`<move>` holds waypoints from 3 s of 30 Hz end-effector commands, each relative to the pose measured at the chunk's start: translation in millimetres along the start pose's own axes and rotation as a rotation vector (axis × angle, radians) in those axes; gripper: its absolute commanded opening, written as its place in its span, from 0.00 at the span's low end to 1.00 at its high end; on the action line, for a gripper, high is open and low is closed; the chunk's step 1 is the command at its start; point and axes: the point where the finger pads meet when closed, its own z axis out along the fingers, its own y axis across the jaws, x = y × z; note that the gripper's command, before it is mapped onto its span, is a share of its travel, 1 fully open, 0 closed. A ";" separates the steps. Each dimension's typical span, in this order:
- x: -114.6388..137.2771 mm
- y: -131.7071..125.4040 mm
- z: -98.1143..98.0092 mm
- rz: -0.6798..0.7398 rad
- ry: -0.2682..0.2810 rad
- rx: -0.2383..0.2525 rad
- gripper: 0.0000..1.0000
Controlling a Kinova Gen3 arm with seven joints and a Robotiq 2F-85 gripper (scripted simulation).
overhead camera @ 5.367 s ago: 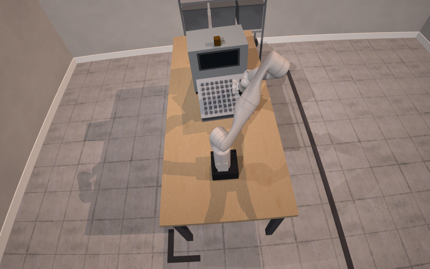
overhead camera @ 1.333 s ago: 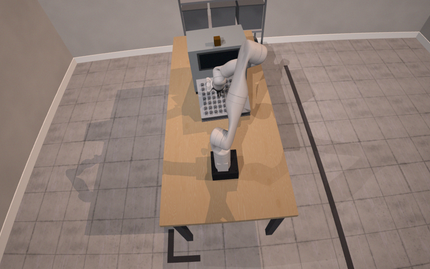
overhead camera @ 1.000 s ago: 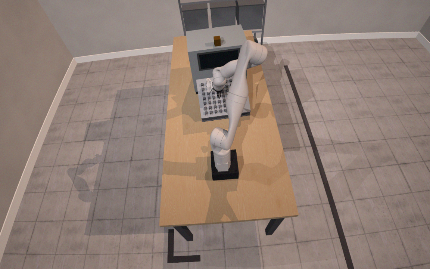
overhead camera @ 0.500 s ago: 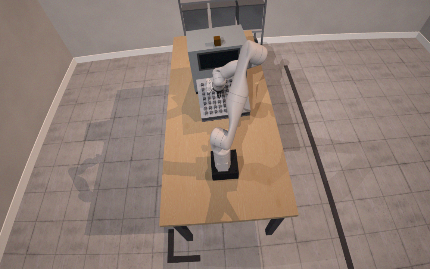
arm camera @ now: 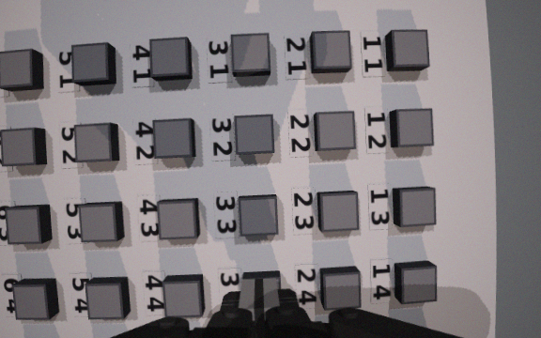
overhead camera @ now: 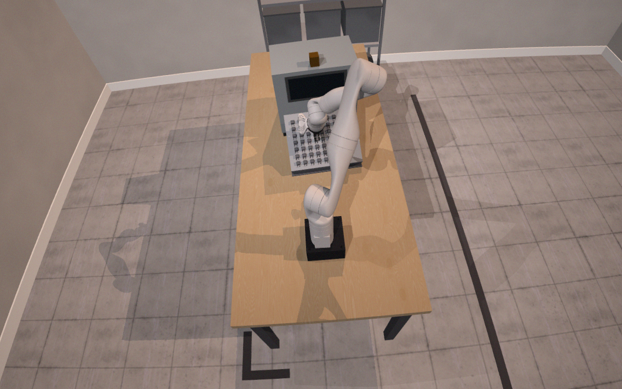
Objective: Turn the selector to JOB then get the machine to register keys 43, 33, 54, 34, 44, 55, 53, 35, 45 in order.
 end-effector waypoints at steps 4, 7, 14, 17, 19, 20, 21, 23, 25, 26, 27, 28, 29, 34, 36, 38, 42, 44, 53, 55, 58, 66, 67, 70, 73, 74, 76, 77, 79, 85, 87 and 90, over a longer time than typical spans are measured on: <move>0.0 0.8 0.3 0.000 0.000 -0.002 0.10; 0.0 0.8 1.1 0.000 0.000 -0.002 0.10; 0.0 0.9 2.9 0.000 0.000 -0.002 0.10; 0.0 0.8 4.1 0.000 0.000 -0.002 0.10; 0.0 0.9 4.9 0.000 0.000 -0.002 0.10; 0.0 0.9 5.3 0.000 0.000 -0.002 0.10; 0.0 0.9 5.7 0.000 0.000 -0.002 0.10; 0.0 0.9 6.5 0.000 0.000 -0.002 0.10; 0.0 0.9 6.9 0.000 0.000 -0.002 0.10; 0.0 0.9 6.9 0.000 0.000 -0.002 0.10; 0.0 0.9 7.2 0.000 0.000 -0.002 0.10; -0.1 0.9 7.5 0.000 0.000 -0.002 0.10; -0.1 0.9 7.8 0.000 0.000 -0.002 0.10; 0.0 0.9 8.9 0.000 0.000 -0.002 0.10; 0.0 0.9 9.2 0.000 0.000 -0.002 0.10; 0.0 0.9 9.3 0.000 0.000 -0.002 0.10; 0.0 0.9 9.4 0.000 0.000 -0.002 0.10; 0.0 0.9 9.4 0.000 0.000 -0.002 0.10; 0.0 0.9 9.4 0.000 0.000 -0.002 0.10; 0.0 0.9 9.4 0.000 0.000 -0.002 0.10; 0.0 0.9 9.4 0.000 0.000 -0.002 0.10; 0.0 0.9 9.4 0.000 0.000 -0.002 0.10; 0.0 0.9 9.4 0.000 0.000 -0.002 0.10; 0.0 0.9 9.6 0.000 0.000 -0.002 0.10; 0.0 0.9 9.9 0.000 0.000 -0.002 0.10; 0.0 0.9 10.0 0.000 0.000 -0.002 0.10; 0.0 0.9 10.1 0.000 0.000 -0.002 0.10; 0.0 0.9 10.1 0.000 0.000 -0.002 0.10; 0.0 0.9 10.2 0.000 0.000 -0.002 0.10; 0.0 0.9 10.2 0.000 0.000 -0.002 0.10; 0.0 0.9 10.2 0.000 0.000 -0.002 0.10; 0.0 0.9 10.2 0.000 0.000 -0.002 0.10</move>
